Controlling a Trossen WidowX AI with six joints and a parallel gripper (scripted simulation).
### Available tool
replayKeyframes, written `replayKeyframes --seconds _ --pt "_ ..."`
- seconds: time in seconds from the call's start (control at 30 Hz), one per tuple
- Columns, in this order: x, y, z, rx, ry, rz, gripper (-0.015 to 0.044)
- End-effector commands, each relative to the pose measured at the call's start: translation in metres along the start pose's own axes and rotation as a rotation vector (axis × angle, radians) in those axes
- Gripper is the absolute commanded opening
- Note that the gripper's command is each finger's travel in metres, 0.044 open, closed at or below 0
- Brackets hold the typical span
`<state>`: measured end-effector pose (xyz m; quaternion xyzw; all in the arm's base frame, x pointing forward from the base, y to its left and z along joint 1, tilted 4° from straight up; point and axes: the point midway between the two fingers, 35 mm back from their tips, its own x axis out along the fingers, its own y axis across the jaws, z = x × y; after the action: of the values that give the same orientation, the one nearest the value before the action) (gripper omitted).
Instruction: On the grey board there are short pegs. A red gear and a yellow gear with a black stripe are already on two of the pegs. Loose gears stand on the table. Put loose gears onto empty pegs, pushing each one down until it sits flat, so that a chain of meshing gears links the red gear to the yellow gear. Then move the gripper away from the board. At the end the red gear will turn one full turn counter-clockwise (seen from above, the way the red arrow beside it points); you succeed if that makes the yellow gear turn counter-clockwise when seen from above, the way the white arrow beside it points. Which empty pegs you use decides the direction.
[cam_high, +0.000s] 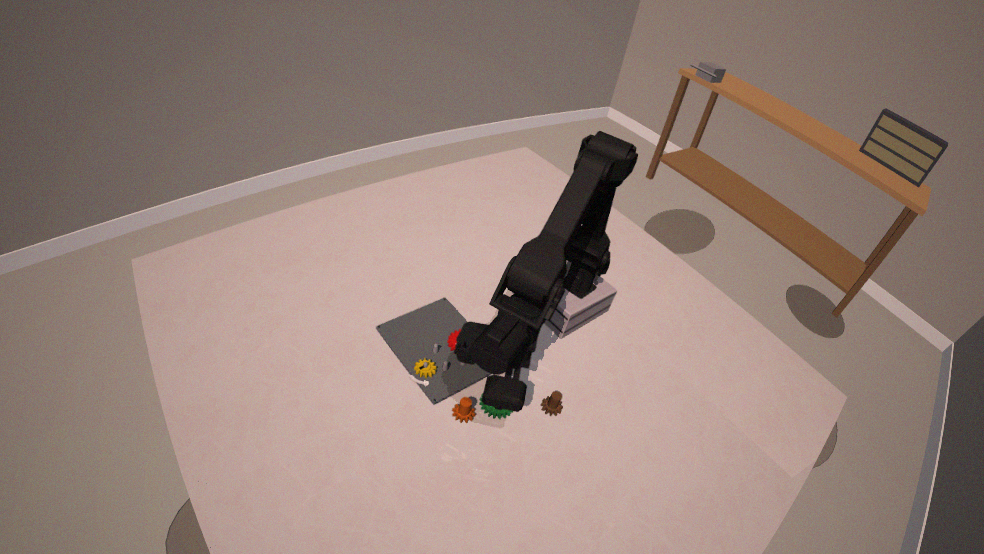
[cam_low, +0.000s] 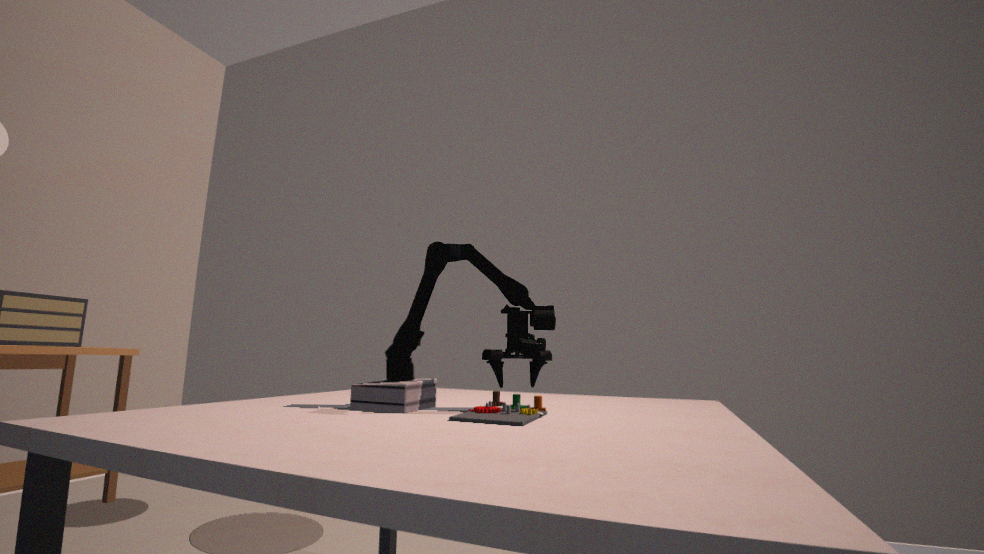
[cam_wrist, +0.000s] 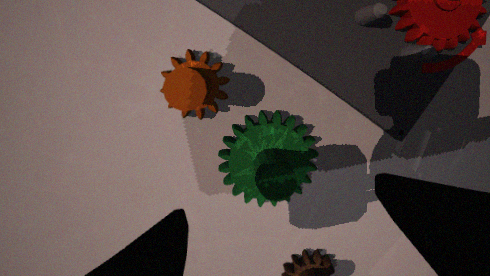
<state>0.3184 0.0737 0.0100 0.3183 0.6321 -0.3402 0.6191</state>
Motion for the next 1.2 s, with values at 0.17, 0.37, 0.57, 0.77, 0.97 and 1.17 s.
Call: replayKeyframes --seconds 0.17,0.37,0.57,0.77,0.97,1.17 --pt "0.013 -0.001 0.000 0.007 -0.002 -0.006 0.0440" --pt "0.023 -0.001 0.000 0.007 -0.002 -0.006 0.0440" --pt "0.031 -0.002 0.000 0.007 -0.002 -0.006 0.0440" --pt "0.031 -0.002 0.000 0.007 -0.002 -0.006 0.0440" --pt "0.031 -0.002 0.000 0.007 -0.002 -0.006 0.0282" --pt "0.031 -0.002 0.000 0.007 -0.002 -0.006 0.0125"
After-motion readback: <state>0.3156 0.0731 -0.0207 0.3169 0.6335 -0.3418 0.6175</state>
